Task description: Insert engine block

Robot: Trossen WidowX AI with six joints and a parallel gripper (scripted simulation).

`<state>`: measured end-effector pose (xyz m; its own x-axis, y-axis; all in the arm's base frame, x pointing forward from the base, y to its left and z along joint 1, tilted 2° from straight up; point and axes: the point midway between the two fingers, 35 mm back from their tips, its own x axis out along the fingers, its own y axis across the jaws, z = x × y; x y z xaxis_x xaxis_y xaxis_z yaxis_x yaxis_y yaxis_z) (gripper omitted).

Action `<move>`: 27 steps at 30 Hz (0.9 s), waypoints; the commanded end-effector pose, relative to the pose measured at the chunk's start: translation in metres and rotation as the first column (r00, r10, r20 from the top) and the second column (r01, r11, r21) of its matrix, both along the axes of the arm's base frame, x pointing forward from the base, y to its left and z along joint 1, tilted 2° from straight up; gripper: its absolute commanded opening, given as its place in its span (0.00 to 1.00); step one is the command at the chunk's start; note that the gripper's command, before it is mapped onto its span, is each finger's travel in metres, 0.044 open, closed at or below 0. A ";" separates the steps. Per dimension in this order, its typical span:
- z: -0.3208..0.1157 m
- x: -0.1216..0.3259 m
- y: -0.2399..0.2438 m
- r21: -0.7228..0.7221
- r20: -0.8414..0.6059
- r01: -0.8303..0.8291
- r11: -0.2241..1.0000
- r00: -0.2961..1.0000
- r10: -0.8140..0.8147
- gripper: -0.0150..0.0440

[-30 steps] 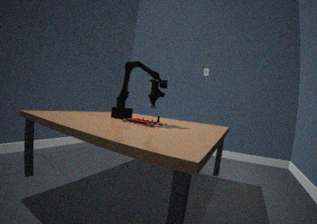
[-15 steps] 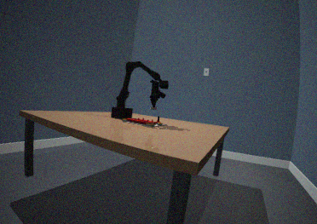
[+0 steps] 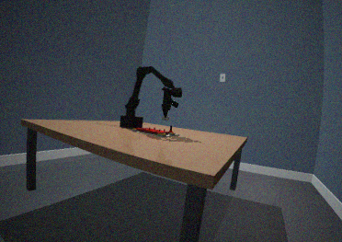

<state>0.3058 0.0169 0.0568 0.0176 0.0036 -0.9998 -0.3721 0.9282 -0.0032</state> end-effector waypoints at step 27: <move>-0.027 0.015 -0.090 -0.013 -0.002 0.324 0.946 0.946 -0.324 0.25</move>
